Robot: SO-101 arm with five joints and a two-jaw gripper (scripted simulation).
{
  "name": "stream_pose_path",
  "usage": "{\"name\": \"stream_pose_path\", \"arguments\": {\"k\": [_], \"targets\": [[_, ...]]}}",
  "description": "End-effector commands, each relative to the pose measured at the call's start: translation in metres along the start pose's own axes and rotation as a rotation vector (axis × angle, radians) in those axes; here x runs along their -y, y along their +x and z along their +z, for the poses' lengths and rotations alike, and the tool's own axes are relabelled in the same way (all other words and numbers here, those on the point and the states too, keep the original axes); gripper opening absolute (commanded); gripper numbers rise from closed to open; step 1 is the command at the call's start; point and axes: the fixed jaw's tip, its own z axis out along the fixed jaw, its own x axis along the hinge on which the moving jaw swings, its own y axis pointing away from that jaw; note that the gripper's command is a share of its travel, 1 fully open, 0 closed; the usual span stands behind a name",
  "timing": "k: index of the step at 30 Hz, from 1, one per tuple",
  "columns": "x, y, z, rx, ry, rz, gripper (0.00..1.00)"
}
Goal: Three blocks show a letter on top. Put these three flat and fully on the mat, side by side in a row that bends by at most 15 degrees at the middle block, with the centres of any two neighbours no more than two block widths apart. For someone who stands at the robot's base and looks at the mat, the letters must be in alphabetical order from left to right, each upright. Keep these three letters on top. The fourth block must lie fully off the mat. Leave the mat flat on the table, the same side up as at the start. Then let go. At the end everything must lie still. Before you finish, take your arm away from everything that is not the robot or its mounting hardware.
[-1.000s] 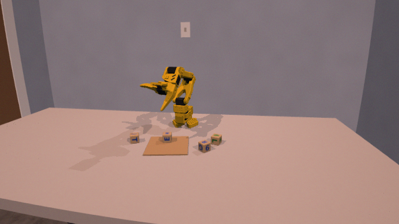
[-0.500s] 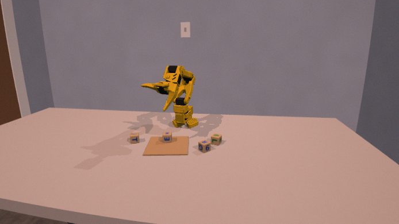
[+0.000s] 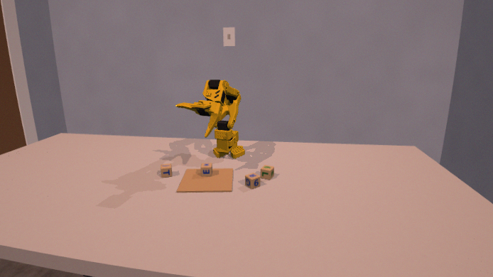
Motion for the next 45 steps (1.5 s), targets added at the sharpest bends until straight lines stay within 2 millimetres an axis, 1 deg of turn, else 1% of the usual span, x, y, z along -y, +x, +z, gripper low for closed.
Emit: {"name": "stream_pose_path", "arguments": {"k": [1, 13, 22, 30, 38, 45], "targets": [[0.0, -0.01, -0.009, 0.055, 0.0, 0.0, 1.0], [-0.005, -0.001, -0.013, -0.006, -0.019, -0.011, 1.0], [-0.006, 0.001, -0.014, -0.018, -0.023, -0.014, 1.0], [-0.01, 0.009, -0.019, -0.071, -0.038, -0.025, 1.0], [-0.01, 0.01, -0.019, -0.079, -0.04, -0.026, 1.0], [-0.013, 0.018, -0.024, -0.127, -0.052, -0.036, 1.0]]}}
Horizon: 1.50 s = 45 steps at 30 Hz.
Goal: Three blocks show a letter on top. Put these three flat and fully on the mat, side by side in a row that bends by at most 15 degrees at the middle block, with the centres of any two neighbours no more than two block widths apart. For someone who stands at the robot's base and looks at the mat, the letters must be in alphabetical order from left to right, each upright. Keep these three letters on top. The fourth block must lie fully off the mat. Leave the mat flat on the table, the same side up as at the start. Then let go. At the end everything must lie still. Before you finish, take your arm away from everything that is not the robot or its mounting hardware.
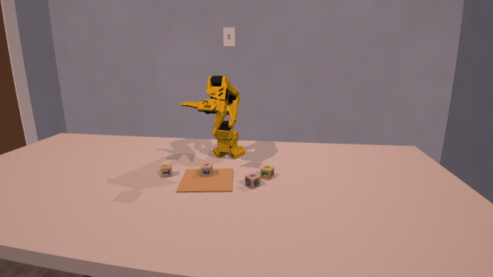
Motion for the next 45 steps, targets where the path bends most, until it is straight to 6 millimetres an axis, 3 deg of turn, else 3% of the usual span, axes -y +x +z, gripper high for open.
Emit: {"name": "stream_pose_path", "arguments": {"k": [1, 20, 45], "targets": [[-0.002, -0.004, -0.01, 0.029, -0.005, -0.005, 1.0], [-0.006, 0.008, -0.015, -0.041, -0.021, -0.02, 1.0], [-0.007, 0.008, -0.015, -0.044, -0.024, -0.025, 1.0]]}}
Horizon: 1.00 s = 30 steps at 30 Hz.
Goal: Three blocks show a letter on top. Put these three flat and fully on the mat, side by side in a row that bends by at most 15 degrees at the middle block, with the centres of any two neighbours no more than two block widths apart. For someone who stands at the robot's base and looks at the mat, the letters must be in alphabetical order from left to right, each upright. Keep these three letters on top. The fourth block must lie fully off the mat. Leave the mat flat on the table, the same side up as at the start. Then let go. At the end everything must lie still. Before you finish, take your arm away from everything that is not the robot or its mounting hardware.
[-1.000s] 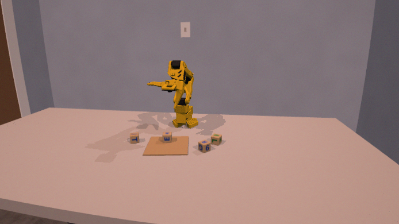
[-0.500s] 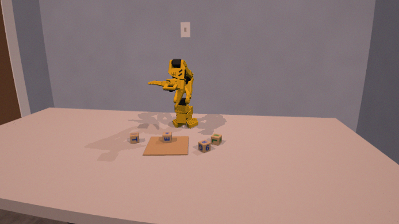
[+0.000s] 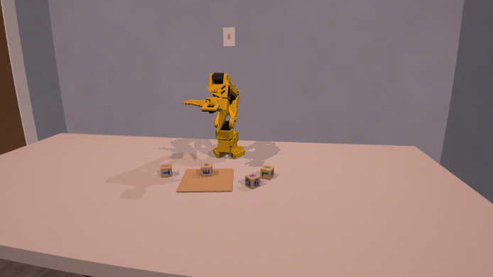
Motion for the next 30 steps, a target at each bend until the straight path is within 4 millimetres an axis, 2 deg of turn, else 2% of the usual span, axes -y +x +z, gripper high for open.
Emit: {"name": "stream_pose_path", "arguments": {"k": [1, 6, 11, 13, 21, 28, 30], "targets": [[-0.001, -0.006, -0.006, 0.039, -0.004, -0.006, 0.99], [-0.01, -0.01, -0.005, 0.016, -0.028, -0.051, 0.95], [-0.028, -0.017, -0.002, -0.032, -0.074, -0.144, 0.86], [-0.028, -0.017, -0.002, -0.032, -0.074, -0.144, 0.86], [-0.079, -0.023, 0.007, -0.144, -0.154, -0.37, 0.66], [-0.129, -0.011, 0.017, -0.237, -0.193, -0.575, 0.49], [-0.129, -0.011, 0.017, -0.237, -0.193, -0.575, 0.49]]}}
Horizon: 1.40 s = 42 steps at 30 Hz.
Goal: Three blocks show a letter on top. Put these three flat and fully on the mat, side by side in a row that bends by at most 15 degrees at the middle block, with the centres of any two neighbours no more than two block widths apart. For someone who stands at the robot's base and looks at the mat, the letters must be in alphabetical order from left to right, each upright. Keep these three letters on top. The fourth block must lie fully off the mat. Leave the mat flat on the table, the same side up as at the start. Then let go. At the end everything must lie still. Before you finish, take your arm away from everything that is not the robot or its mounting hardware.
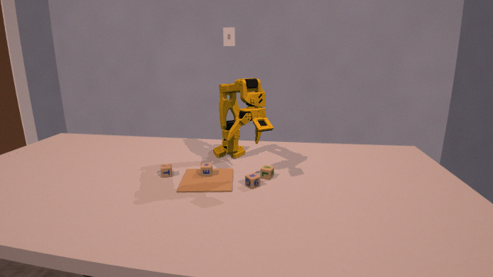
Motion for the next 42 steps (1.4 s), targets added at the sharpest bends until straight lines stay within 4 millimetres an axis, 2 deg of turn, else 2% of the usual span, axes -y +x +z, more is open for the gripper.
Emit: {"name": "stream_pose_path", "arguments": {"k": [1, 7, 14, 36, 39, 42], "targets": [[-0.018, -0.01, -0.003, 0.033, -0.013, -0.068, 0.47], [-0.045, -0.013, 0.009, -0.018, -0.019, -0.171, 0.38], [-0.053, -0.013, 0.013, -0.033, -0.019, -0.203, 0.35], [-0.052, -0.014, 0.013, -0.032, -0.019, -0.197, 0.35], [-0.042, -0.022, 0.013, -0.022, -0.016, -0.145, 0.35], [-0.022, -0.036, 0.015, -0.001, -0.01, -0.048, 0.35]]}}
